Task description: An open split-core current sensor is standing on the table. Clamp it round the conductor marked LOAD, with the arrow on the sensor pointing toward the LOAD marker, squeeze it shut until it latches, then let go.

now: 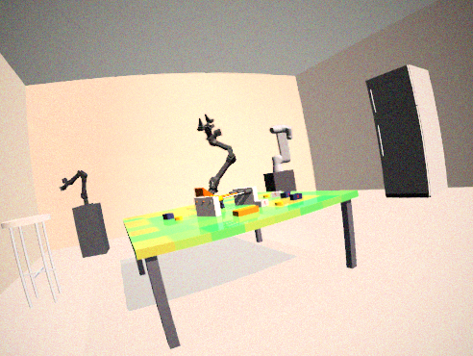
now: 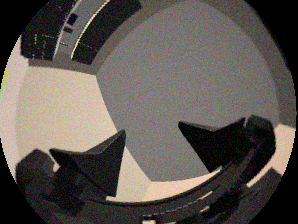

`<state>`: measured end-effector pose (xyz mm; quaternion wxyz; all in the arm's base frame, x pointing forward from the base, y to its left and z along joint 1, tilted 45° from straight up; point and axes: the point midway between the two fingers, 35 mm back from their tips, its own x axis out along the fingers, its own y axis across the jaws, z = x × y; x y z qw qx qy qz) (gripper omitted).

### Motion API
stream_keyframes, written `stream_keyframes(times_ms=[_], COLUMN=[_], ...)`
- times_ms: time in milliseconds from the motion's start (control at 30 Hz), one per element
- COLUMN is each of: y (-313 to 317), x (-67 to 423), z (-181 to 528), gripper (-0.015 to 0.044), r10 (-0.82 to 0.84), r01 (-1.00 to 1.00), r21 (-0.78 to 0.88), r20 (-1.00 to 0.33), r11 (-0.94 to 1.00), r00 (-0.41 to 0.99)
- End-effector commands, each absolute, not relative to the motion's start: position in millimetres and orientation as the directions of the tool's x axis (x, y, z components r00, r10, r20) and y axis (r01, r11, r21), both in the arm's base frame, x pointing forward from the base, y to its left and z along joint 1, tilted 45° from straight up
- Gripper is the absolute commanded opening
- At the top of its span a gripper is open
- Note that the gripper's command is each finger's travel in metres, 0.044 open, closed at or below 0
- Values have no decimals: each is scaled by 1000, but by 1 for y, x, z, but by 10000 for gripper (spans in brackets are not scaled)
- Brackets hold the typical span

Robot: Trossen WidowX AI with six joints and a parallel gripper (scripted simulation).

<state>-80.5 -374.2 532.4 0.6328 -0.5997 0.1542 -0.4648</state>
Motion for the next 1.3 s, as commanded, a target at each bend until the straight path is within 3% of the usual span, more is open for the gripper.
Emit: stream_keyframes(times_ms=[0,300,567,933,1267], y=[-375,-368,-335,-226,-96], x=[-78,63,151,273,321], z=[532,519,493,440,377], gripper=[426,440,440,440,440], r10=[-771,-634,-556,-386,-182], r01=[409,625,650,477,204], r21=[-900,-764,-616,-350,-129], r20=[364,406,378,299,168], r11=[-147,158,446,806,970], r00=[523,658,740,873,969])
